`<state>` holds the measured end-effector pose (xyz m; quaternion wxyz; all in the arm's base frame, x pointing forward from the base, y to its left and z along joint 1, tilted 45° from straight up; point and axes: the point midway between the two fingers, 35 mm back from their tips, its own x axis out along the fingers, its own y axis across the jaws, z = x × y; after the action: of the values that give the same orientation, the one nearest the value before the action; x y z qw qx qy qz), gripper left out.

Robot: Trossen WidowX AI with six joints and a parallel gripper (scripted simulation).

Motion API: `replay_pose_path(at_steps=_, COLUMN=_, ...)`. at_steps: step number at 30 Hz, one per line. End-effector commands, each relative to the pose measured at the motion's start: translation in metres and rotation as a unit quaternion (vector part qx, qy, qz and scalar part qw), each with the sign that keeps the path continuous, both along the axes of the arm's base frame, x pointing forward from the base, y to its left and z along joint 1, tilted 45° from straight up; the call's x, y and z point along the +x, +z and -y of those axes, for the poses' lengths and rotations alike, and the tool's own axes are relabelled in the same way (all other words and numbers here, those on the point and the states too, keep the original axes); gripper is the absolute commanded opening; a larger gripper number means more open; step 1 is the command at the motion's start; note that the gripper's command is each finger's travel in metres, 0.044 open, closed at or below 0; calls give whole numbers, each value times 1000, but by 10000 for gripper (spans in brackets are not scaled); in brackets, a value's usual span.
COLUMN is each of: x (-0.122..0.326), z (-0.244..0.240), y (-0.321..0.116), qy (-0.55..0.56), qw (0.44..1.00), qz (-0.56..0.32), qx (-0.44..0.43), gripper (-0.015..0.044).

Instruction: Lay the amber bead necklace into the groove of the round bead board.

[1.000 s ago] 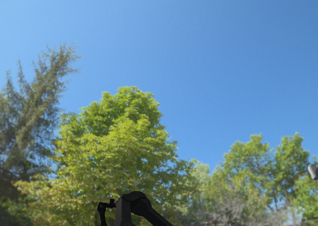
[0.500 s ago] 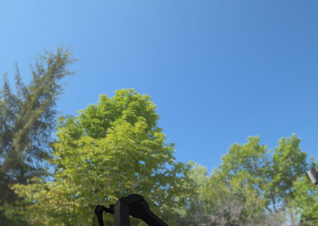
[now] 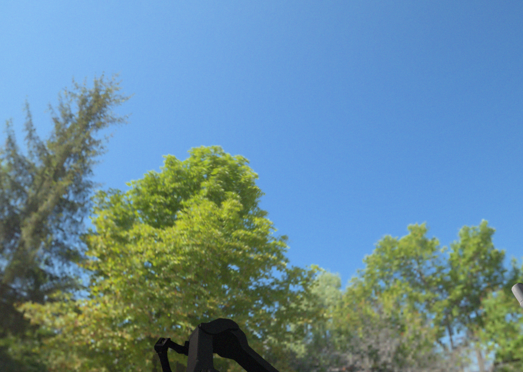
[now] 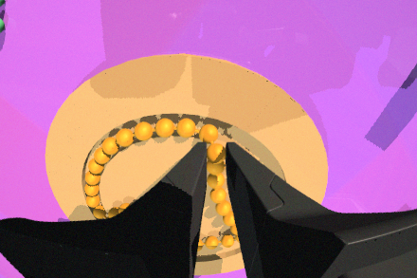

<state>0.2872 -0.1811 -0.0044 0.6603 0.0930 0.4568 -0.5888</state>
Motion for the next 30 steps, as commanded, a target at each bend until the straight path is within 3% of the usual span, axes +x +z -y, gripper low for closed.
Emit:
replay_pose_path(at_steps=1, x=-5, z=4, y=3, qy=-2, qw=1000, qz=-3, qx=-1, gripper=0)
replay_pose_path(at_steps=12, x=-6, z=10, y=-2, qy=-2, qw=1000, qz=-3, qx=-1, gripper=0)
replay_pose_path(at_steps=28, x=-5, z=5, y=3, qy=-2, qw=1000, qz=-3, qx=-1, gripper=420)
replay_pose_path(at_steps=30, x=-4, z=5, y=2, qy=-1, qw=1000, qz=-2, qx=-1, gripper=440)
